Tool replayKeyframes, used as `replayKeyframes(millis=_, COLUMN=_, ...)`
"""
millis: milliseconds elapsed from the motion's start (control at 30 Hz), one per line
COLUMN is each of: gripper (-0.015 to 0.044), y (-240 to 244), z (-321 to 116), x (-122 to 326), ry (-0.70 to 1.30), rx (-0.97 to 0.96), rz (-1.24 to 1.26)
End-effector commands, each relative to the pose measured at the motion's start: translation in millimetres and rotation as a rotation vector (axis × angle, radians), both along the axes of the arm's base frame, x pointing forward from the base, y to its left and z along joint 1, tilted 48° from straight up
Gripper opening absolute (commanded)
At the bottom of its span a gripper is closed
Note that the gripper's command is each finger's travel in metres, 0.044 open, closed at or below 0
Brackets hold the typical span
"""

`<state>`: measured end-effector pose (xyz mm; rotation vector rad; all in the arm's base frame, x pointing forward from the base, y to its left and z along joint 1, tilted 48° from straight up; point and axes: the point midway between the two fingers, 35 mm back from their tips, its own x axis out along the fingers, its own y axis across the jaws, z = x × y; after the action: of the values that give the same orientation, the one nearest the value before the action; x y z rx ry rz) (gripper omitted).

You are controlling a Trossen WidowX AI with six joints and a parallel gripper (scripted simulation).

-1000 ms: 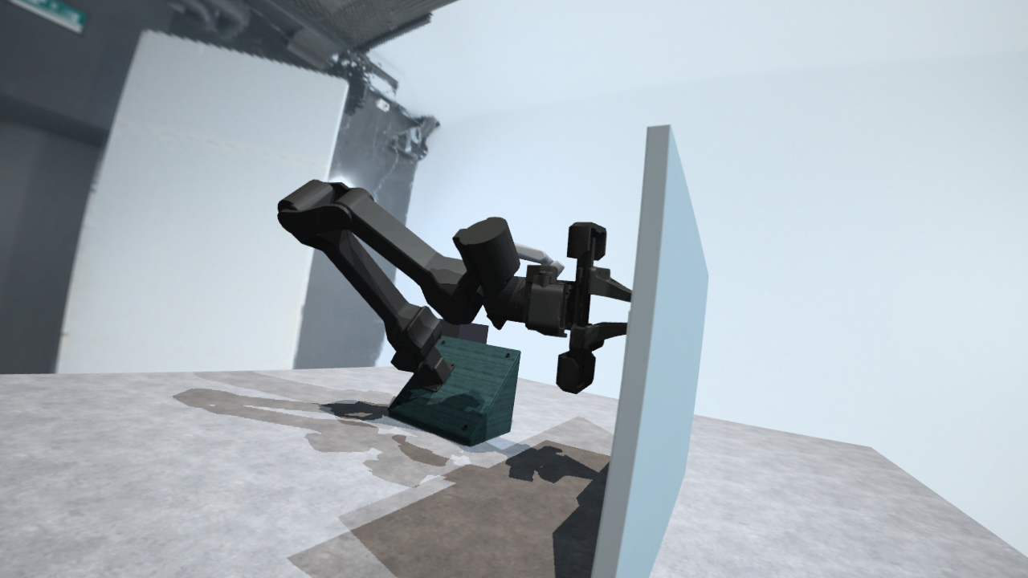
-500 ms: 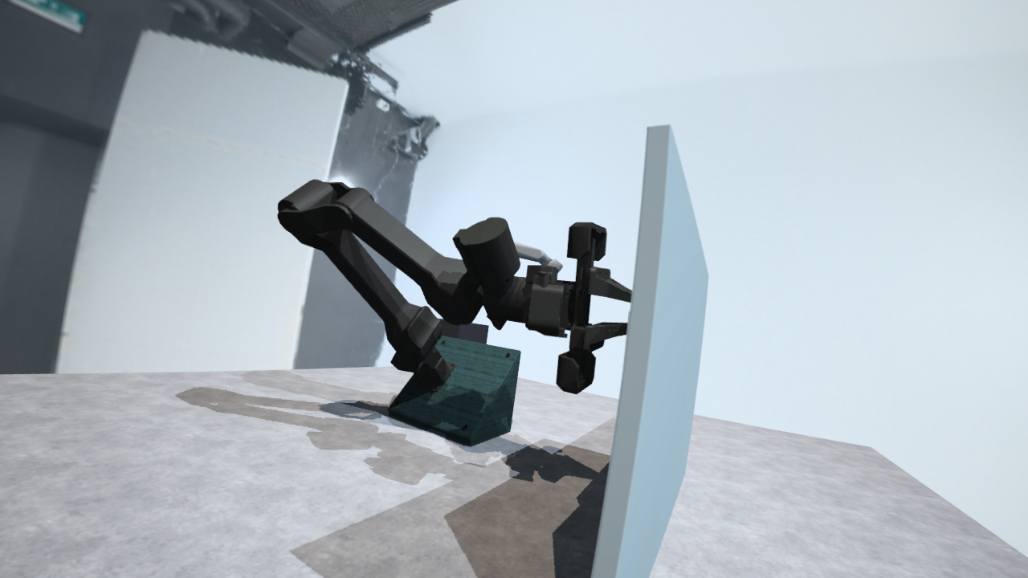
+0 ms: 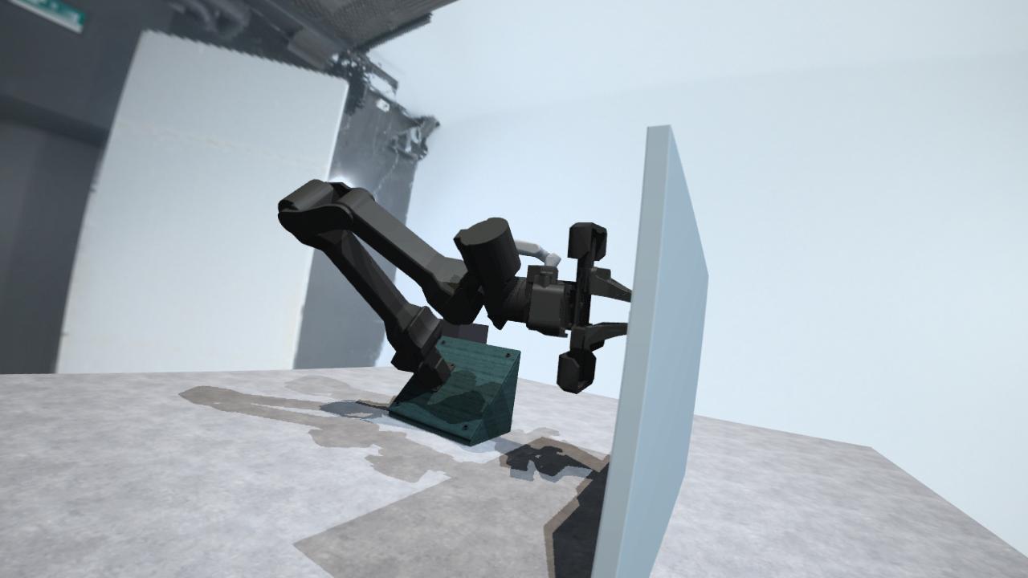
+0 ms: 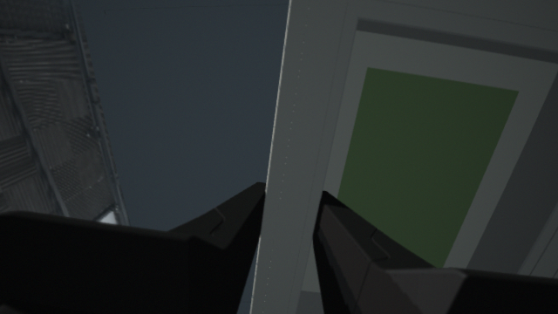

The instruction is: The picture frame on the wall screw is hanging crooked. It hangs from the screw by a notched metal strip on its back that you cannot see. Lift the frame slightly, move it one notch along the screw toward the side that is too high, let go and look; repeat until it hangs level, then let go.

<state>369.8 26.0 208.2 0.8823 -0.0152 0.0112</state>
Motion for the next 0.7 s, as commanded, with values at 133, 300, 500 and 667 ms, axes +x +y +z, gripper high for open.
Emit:
replayKeyframes(millis=133, gripper=0.0000, y=4.8, z=0.2, x=-0.1, ry=-0.007, rx=-0.004, rz=0.012)
replayKeyframes(millis=300, gripper=0.0000, y=7.2, z=-1.3, x=-0.1, ry=-0.006, rx=-0.004, rz=0.012)
replayKeyframes(millis=500, gripper=0.0000, y=7.6, z=-1.6, x=-0.1, ry=-0.006, rx=-0.004, rz=0.012)
replayKeyframes(millis=667, gripper=0.0000, y=7.1, z=-2.2, x=-0.1, ry=-0.006, rx=-0.004, rz=0.012)
